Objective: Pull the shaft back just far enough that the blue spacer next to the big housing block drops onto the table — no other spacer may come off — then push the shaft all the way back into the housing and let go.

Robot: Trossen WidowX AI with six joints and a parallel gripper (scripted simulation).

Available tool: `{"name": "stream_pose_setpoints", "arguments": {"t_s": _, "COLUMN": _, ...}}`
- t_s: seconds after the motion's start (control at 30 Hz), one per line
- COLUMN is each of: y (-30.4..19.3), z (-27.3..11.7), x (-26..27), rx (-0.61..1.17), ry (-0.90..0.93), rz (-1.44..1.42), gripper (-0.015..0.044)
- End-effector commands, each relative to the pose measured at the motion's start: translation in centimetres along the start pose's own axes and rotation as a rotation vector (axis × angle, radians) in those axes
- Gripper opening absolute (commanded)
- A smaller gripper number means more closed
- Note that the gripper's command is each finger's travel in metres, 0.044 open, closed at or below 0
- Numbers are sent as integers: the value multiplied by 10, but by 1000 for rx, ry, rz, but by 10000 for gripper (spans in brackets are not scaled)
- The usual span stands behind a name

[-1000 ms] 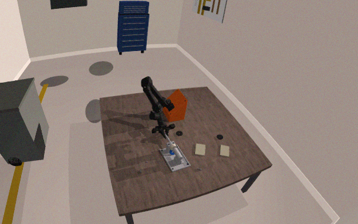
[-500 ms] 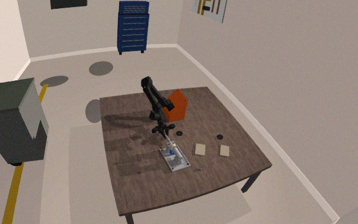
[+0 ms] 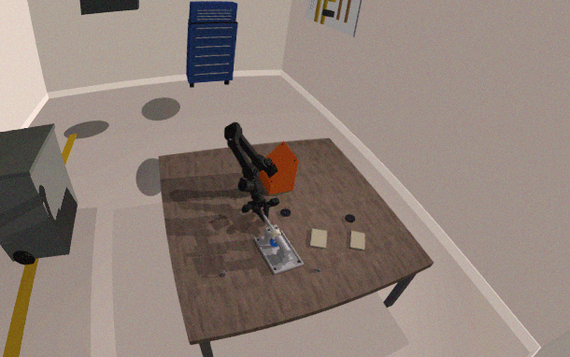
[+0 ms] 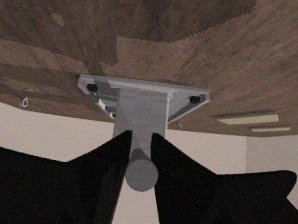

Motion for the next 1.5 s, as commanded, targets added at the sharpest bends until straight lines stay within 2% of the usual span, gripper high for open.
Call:
{"name": "stream_pose_setpoints", "arguments": {"t_s": 0.0, "y": -2, "z": 2, "x": 0, "rx": 4, "ry": -1, "rz": 0, "gripper": 0}}
{"name": "stream_pose_setpoints", "arguments": {"t_s": 1.47, "y": -9, "z": 14, "x": -1, "rx": 4, "ry": -1, "rz": 1, "gripper": 0}}
Point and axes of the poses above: the point midway between the two fingers, 35 mm back from their tips, its own z axis out along the fingers, its own x axis across the jaws, y = z × x, the point moved 1 cm from there along -z, back along the fingers, and after that the axes turned 8 degrees about z, right-handed, at the moved point
